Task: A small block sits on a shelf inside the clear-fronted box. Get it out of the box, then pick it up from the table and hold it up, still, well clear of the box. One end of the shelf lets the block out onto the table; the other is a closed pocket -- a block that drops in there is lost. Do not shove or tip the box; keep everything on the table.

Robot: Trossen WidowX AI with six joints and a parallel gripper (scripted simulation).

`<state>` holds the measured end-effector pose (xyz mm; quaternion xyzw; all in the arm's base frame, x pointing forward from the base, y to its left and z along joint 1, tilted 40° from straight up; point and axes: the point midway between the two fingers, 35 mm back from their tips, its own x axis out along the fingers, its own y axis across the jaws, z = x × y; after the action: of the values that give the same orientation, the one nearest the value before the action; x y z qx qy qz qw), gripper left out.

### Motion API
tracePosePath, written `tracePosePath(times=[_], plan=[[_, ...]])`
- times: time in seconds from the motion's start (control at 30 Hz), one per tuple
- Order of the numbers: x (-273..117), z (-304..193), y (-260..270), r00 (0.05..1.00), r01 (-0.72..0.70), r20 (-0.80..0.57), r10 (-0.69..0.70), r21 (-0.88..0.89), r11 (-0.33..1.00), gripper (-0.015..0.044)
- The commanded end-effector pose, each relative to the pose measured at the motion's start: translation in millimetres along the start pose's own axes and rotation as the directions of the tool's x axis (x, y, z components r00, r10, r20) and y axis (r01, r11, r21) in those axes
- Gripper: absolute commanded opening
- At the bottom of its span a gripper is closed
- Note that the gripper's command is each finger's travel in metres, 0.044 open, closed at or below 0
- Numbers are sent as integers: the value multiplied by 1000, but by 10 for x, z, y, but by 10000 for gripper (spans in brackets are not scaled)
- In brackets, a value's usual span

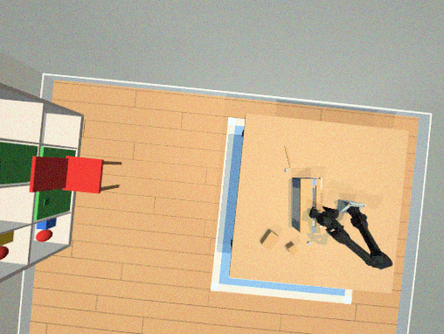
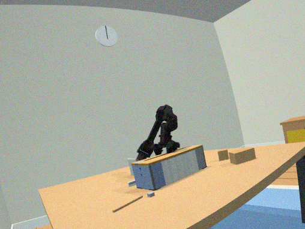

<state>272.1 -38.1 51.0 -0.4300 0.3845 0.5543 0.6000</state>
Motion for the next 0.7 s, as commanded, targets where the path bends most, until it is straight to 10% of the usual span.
tracePosePath(times=[0.0,0.67], plan=[[5,-24,-3,1000,0,0,0,-1,1000,400],[181,-504,-2,1000,0,-3,0,0,1000,400]])
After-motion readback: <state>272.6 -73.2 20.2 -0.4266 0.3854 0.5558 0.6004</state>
